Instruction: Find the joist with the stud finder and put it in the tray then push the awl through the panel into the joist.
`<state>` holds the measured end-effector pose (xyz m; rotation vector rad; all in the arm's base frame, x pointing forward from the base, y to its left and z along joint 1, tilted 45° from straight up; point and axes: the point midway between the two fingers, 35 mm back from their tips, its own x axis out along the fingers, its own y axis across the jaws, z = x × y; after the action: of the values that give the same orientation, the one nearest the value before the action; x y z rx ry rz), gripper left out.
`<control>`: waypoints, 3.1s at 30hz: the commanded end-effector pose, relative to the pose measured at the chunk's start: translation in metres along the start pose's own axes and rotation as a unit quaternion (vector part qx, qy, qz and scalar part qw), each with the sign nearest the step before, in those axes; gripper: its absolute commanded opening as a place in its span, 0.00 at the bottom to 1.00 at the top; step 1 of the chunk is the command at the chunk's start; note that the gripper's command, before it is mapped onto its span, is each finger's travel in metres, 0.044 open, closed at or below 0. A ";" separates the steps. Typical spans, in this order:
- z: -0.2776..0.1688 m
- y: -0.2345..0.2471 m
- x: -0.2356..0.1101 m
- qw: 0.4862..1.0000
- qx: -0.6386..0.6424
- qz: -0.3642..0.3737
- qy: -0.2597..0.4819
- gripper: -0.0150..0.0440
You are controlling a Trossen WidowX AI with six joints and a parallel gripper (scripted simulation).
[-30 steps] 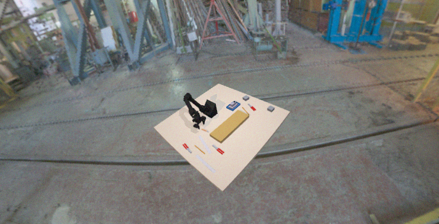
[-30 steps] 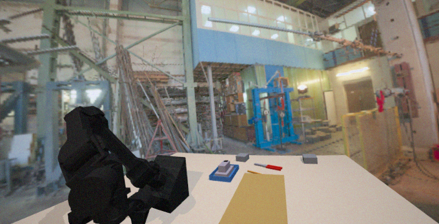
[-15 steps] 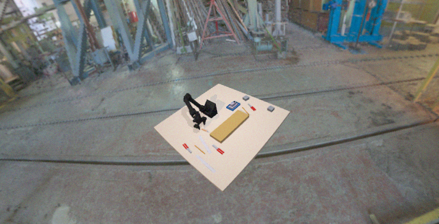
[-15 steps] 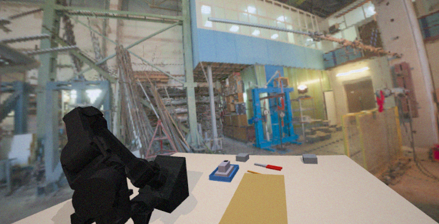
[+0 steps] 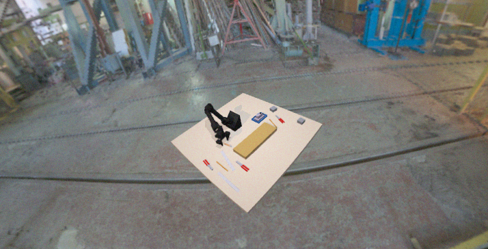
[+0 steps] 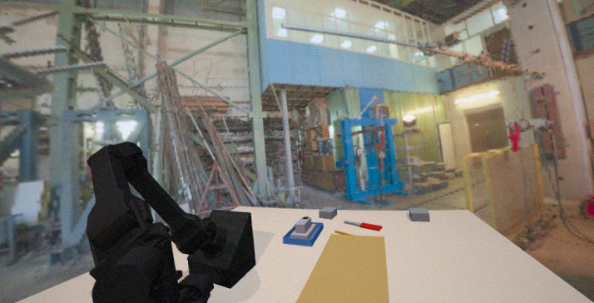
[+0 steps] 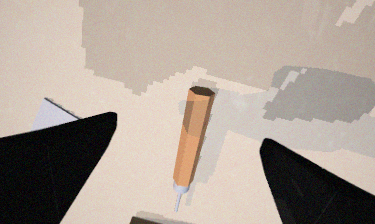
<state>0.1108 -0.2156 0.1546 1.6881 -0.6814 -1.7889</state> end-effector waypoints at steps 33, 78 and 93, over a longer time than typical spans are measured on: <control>0.003 -0.003 0.023 1.000 -0.007 -0.005 -0.004 0.34; -0.008 -0.005 -0.098 0.998 -0.059 -0.030 0.004 0.25; -0.018 -0.019 -0.099 0.952 -0.280 -0.099 0.067 0.25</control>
<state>0.1274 -0.1330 0.2113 1.5261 -0.0466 -1.7850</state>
